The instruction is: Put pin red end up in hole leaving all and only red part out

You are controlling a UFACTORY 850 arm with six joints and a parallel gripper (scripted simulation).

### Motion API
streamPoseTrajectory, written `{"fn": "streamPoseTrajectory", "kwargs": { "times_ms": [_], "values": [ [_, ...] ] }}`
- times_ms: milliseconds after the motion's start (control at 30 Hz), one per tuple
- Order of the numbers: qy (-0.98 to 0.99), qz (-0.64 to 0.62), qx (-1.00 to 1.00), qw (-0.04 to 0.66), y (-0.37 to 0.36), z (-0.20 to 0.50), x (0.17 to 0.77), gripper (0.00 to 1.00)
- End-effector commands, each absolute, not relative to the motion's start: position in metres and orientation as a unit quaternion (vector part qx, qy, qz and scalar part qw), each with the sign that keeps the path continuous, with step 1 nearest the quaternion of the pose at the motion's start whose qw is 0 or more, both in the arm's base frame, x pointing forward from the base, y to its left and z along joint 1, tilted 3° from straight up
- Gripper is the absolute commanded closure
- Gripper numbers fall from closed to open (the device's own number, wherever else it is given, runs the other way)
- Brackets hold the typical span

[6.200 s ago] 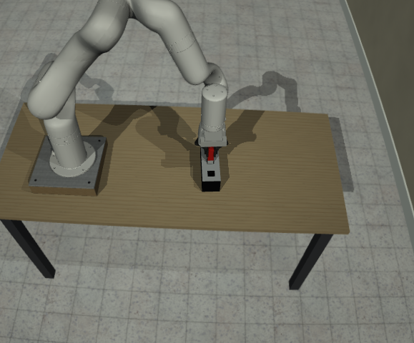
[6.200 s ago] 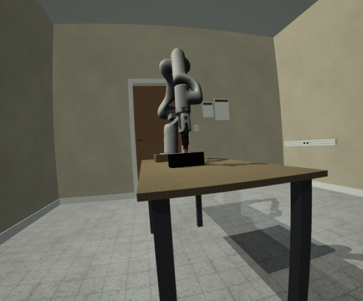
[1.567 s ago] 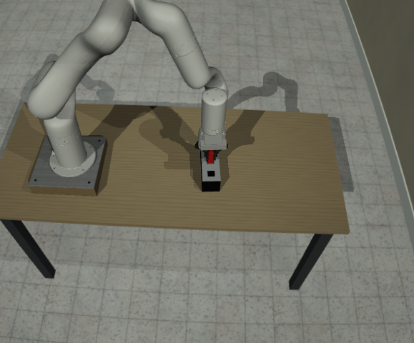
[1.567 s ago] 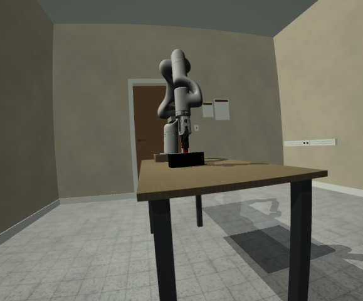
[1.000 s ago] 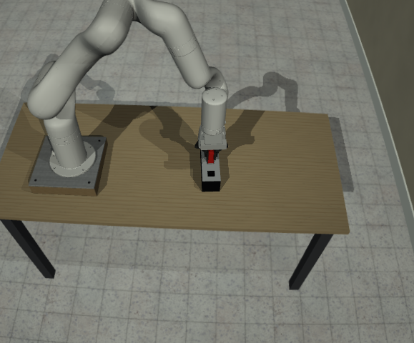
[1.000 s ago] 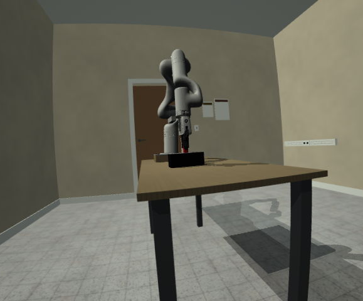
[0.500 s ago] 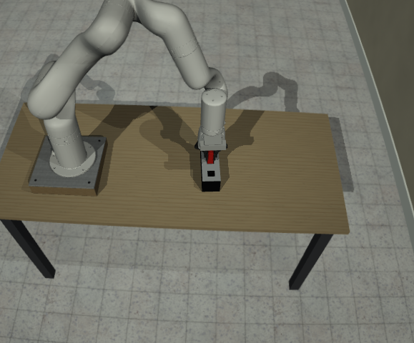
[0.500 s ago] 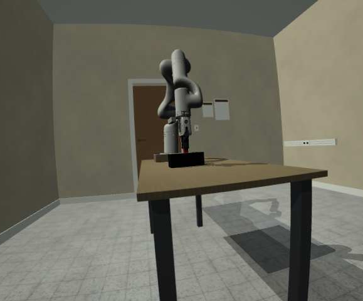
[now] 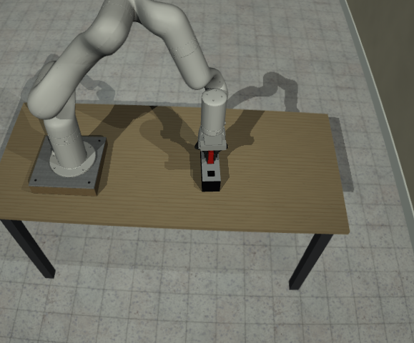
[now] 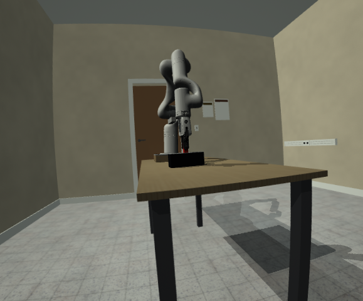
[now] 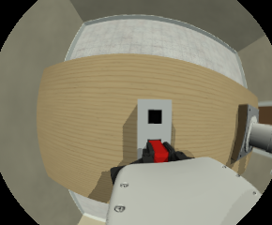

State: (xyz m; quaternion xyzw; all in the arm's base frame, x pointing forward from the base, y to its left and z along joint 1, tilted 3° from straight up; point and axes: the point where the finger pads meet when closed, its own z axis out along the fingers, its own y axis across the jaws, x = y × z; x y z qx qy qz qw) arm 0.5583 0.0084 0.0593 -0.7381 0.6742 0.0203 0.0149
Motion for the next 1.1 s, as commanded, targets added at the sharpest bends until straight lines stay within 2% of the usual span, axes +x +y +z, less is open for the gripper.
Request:
{"fn": "streamPoseTrajectory", "kwargs": {
  "times_ms": [0,1067],
  "values": [
    [0.674,0.02,-0.738,0.016,0.0083,0.0601,0.5595,1.0],
    [0.674,0.019,-0.738,0.016,0.0078,0.0562,0.5594,1.0]
  ]
}}
